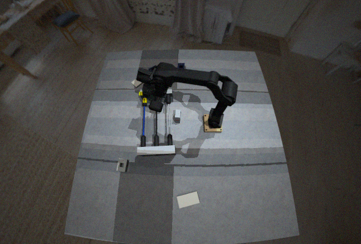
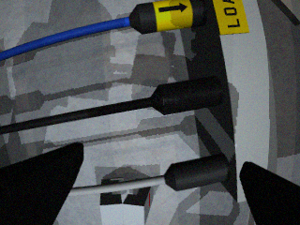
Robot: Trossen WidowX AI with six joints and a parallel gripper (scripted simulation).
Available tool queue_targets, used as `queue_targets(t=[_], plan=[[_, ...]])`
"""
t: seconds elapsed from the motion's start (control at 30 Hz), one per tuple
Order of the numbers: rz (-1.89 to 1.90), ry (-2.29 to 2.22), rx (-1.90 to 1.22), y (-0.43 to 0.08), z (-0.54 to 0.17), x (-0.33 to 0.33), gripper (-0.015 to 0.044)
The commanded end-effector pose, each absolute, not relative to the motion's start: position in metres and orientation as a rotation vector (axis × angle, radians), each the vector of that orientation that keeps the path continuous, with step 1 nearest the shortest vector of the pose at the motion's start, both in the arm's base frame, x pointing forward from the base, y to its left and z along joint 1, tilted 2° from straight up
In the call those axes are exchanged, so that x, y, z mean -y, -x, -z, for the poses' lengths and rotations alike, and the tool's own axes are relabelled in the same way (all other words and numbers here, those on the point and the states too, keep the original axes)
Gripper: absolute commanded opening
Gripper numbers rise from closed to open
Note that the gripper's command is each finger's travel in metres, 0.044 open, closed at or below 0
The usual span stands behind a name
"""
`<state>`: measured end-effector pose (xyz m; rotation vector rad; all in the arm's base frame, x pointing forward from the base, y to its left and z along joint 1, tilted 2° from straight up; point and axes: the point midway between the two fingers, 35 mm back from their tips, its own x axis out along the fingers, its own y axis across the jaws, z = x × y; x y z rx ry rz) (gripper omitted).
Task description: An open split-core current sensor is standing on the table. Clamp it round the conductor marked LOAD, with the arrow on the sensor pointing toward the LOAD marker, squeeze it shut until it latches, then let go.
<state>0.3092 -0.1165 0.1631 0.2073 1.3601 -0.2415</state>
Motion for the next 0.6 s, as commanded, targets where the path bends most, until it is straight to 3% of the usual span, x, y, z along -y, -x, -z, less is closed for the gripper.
queue_targets(t=[0.0, 0.13, 0.57], plan=[[0.161, -0.171, -1.484, -0.264, -0.143, 0.087, 0.044], [0.107, -0.146, -1.568, -0.231, -0.129, 0.069, 0.044], [0.107, -0.146, -1.568, -0.232, -0.115, 0.069, 0.044]])
